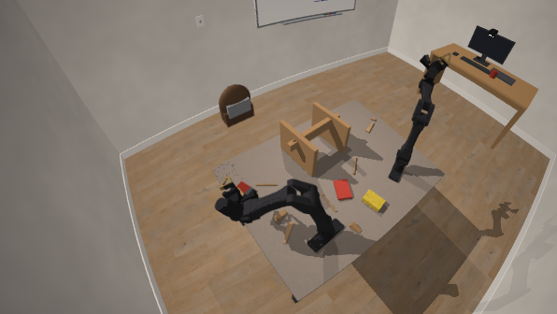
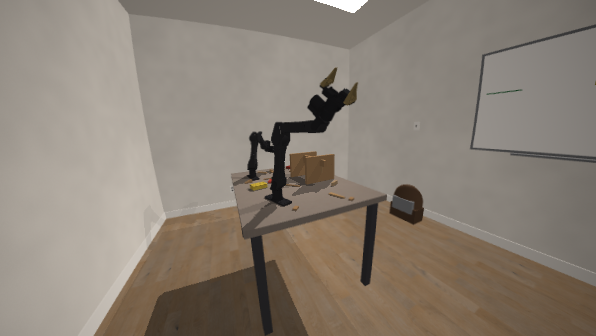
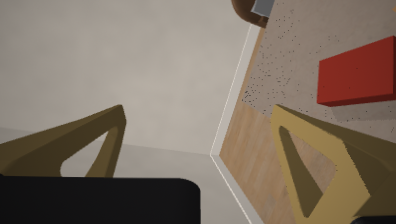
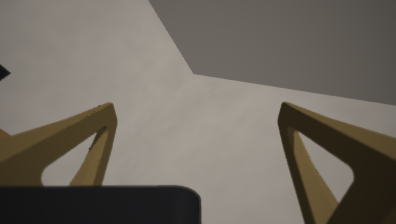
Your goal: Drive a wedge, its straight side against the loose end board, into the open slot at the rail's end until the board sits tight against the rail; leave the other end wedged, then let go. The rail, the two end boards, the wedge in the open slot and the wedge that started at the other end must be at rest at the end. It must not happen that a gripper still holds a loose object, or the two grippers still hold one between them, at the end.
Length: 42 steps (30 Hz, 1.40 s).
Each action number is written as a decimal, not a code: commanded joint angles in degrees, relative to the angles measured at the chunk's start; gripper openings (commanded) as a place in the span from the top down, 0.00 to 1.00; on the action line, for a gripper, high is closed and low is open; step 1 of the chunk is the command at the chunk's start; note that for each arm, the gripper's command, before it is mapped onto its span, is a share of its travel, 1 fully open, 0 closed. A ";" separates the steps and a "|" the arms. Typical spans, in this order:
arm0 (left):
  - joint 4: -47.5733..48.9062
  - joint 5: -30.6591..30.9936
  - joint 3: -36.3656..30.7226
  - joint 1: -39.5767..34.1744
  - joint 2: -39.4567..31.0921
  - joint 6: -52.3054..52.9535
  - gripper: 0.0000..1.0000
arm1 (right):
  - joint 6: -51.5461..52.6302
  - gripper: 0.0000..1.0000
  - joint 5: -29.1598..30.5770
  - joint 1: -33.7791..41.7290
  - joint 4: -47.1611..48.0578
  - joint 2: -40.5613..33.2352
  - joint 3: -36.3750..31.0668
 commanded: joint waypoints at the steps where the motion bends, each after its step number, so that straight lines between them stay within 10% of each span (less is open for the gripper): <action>1: -1.40 -1.48 0.19 -1.19 -2.73 -3.25 0.00 | 2.77 0.00 -0.98 1.50 -0.96 -2.72 0.08; 42: -3.24 -21.90 -2.83 -13.69 -16.05 -31.25 0.00 | 25.66 0.00 -7.11 23.61 -13.18 -12.83 -9.43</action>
